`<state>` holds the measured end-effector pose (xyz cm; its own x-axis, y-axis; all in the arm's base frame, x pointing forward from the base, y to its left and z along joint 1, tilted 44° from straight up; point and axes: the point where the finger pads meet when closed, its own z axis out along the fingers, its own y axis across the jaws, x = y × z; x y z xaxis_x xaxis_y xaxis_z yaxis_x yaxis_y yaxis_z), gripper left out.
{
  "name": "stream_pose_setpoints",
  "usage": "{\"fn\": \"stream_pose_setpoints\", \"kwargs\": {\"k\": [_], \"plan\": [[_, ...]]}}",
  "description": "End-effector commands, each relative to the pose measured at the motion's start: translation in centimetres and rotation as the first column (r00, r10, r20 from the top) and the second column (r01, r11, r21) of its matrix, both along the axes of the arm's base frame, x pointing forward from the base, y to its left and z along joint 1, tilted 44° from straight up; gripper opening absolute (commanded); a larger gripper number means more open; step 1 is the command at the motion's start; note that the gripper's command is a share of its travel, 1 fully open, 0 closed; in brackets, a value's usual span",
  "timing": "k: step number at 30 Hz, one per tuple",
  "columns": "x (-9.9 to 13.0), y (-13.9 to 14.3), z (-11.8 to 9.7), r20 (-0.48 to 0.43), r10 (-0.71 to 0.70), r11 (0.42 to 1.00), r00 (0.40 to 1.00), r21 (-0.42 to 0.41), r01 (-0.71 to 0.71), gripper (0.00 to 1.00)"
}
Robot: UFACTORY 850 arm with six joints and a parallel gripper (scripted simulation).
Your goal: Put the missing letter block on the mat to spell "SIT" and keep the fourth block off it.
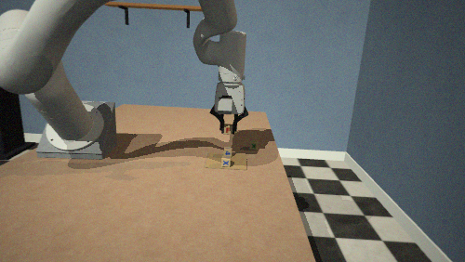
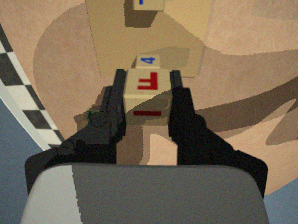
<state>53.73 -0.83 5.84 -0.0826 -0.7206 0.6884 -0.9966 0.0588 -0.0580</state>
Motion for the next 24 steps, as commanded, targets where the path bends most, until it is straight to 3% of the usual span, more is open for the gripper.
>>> {"fn": "stream_pose_setpoints", "kwargs": {"k": [1, 15, 24], "plan": [[0.1, 0.1, 0.1, 0.002, 0.000, 1.000, 1.000, 0.000, 0.000, 0.27], [0.1, -0.9, -0.9, 0.003, 0.000, 1.000, 1.000, 0.000, 0.000, 0.27], [0.1, -3.7, -3.8, 0.003, 0.000, 1.000, 1.000, 0.000, 0.000, 0.27]]}}
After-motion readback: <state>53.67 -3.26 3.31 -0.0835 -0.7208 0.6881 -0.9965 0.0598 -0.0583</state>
